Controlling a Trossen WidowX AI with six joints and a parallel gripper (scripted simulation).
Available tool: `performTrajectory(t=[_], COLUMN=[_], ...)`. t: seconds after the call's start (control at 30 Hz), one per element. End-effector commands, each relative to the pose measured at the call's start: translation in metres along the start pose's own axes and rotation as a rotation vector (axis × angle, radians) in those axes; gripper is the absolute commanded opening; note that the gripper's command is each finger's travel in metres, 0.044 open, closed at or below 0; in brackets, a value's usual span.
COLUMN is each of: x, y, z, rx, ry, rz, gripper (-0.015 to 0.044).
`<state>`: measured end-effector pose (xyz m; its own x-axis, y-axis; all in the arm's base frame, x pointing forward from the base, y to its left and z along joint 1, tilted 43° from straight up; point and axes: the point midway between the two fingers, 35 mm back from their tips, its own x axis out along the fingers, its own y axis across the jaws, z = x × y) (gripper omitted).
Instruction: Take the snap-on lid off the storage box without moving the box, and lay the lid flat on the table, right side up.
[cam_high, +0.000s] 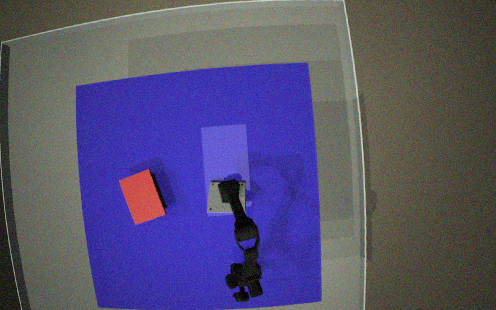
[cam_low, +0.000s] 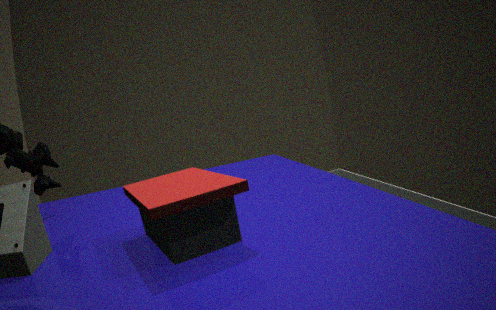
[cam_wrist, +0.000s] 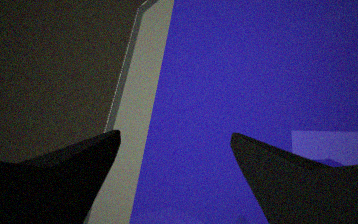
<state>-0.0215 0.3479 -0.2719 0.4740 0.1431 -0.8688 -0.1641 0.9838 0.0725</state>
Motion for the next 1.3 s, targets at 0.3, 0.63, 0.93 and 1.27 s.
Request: performTrajectory(t=[0.3, 0.63, 0.93, 1.27], x=[-0.043, -0.051, -0.077, -0.114], y=[0.056, 0.06, 0.035, -0.05], z=[0.037, 0.083, 0.216, 0.345], rx=[0.0, 0.075, 0.259, 0.471], ry=[-0.002, -0.008, -0.05, -0.138], rz=[0.001, -0.005, -0.025, -0.064], gripper=[0.0235, 0.0235, 0.0235, 0.0235])
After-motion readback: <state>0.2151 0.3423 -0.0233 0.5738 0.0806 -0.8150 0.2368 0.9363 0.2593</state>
